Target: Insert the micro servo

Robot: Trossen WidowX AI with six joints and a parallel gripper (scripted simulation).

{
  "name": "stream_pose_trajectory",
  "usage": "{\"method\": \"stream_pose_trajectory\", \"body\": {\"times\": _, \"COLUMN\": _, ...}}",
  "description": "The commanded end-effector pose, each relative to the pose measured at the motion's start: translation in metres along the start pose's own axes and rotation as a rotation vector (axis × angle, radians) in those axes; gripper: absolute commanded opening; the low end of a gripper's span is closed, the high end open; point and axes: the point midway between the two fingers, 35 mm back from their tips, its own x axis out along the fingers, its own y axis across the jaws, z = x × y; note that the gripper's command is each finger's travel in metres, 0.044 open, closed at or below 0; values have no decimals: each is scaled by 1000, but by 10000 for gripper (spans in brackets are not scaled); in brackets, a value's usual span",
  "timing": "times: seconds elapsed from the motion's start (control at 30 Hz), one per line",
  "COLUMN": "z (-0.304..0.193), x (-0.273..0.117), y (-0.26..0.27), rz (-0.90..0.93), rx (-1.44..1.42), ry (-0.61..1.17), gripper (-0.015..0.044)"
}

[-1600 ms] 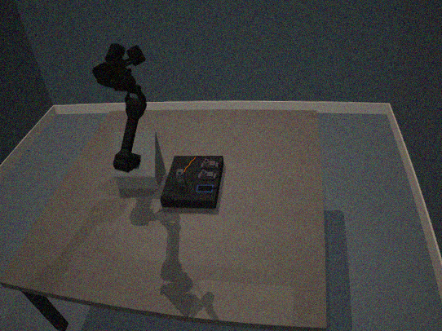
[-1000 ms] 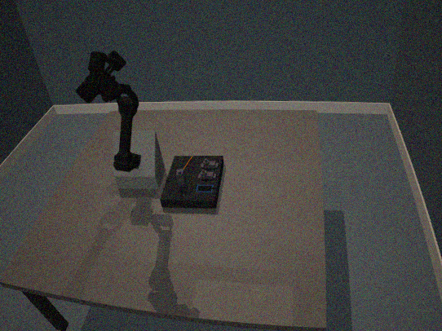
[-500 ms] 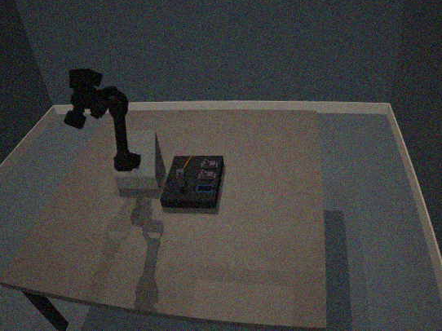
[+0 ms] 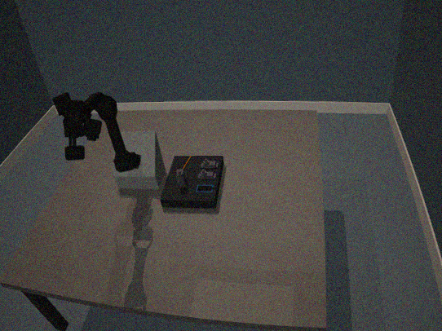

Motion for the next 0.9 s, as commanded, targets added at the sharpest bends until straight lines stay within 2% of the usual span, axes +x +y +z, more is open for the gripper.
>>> {"method": "stream_pose_trajectory", "body": {"times": 0.0, "z": 0, "x": 8, "y": 31, "rz": 59, "rx": 107, "ry": -11, "gripper": 440}}
{"method": "stream_pose_trajectory", "body": {"times": 0.43, "z": 26, "x": 34, "y": 127, "rz": 268, "rx": 463, "ry": -85, "gripper": 440}}
{"method": "stream_pose_trajectory", "body": {"times": 0.87, "z": 110, "x": 48, "y": 215, "rz": 553, "rx": 777, "ry": -238, "gripper": 440}}
